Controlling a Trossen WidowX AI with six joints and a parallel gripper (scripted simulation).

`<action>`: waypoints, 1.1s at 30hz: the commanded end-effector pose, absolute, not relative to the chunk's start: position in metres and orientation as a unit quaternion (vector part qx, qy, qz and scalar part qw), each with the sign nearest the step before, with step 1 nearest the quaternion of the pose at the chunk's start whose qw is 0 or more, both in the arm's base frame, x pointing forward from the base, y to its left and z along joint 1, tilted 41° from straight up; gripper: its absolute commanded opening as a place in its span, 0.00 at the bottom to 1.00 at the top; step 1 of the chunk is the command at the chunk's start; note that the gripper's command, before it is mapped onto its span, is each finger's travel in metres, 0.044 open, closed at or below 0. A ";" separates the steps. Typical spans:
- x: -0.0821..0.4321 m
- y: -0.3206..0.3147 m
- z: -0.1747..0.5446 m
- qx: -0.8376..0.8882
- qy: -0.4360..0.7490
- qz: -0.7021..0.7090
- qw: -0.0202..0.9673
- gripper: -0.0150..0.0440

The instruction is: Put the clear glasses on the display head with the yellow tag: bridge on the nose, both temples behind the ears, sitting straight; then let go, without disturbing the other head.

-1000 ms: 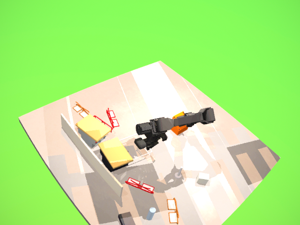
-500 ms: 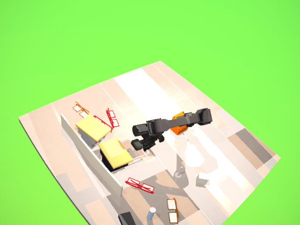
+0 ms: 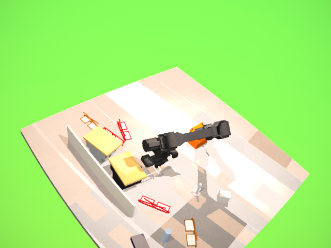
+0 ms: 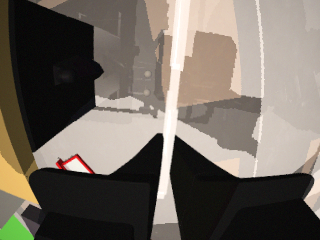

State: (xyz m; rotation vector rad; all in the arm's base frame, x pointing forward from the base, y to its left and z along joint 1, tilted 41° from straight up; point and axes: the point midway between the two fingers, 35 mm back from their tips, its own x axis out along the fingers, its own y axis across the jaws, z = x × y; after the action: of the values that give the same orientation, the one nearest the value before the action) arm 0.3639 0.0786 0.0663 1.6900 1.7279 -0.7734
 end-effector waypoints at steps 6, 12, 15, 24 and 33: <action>0.377 0.080 0.066 0.637 0.650 -0.291 0.295 0.25; 0.386 0.081 0.065 0.637 0.650 -0.291 0.295 0.25; 0.390 0.081 0.065 0.637 0.650 -0.291 0.295 0.25; 0.402 0.082 0.064 0.637 0.650 -0.290 0.295 0.25; 0.414 0.084 0.063 0.637 0.650 -0.290 0.296 0.25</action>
State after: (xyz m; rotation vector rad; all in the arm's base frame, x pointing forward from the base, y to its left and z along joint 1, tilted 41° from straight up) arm 0.4094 0.0826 0.0639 1.6906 1.7259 -0.7701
